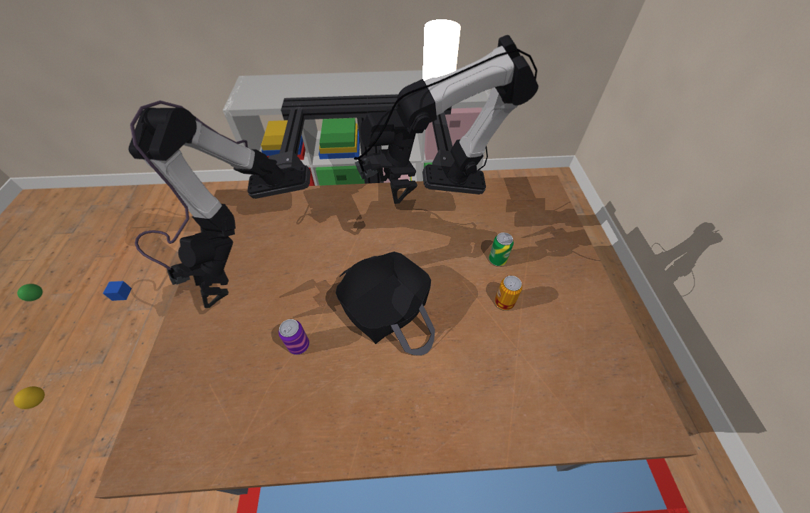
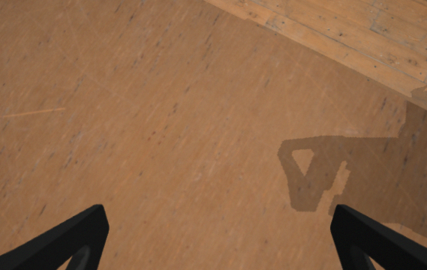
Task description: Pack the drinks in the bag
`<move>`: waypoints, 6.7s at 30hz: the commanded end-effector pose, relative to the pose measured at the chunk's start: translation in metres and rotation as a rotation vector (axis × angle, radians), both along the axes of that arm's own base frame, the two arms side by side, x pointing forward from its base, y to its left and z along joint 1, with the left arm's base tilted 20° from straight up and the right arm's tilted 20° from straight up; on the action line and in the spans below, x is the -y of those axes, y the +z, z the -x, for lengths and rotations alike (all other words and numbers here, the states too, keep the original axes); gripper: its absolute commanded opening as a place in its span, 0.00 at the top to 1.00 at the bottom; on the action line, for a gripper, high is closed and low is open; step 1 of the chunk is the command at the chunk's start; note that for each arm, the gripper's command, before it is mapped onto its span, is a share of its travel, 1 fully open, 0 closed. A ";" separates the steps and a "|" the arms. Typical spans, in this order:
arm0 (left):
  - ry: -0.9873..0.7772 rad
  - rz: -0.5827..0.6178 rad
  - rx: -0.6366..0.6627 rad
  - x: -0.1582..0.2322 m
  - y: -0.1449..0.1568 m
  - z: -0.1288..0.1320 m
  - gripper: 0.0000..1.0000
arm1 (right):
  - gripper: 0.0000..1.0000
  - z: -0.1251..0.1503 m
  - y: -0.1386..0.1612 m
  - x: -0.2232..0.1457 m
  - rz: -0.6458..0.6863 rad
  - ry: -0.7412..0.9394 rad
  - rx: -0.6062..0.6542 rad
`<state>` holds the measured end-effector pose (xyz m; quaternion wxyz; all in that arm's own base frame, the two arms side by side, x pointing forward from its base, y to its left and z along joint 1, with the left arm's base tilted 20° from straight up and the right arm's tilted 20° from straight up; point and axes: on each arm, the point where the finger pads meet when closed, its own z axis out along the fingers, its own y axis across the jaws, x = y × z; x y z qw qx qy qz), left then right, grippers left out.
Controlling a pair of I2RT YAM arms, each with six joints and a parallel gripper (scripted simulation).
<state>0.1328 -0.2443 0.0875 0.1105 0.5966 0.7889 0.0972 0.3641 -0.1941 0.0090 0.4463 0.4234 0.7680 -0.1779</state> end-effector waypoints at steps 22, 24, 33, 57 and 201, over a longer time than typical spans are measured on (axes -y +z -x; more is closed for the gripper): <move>0.084 0.181 0.036 0.020 0.019 -0.026 0.00 | 0.00 -0.024 0.031 -0.016 0.013 0.101 0.033; 0.127 0.225 0.039 0.018 0.018 -0.037 0.00 | 0.00 -0.032 0.043 -0.022 0.017 0.142 0.038; 0.340 0.539 0.154 0.015 0.065 -0.116 0.00 | 0.00 -0.062 0.108 -0.059 0.055 0.345 0.080; 0.671 1.057 0.693 -0.118 0.231 -0.246 0.00 | 0.00 -0.062 0.292 -0.153 0.223 0.740 0.300; -0.256 -0.326 -0.036 -0.348 0.154 -0.050 0.00 | 0.16 -0.140 0.068 -0.252 0.027 0.383 0.059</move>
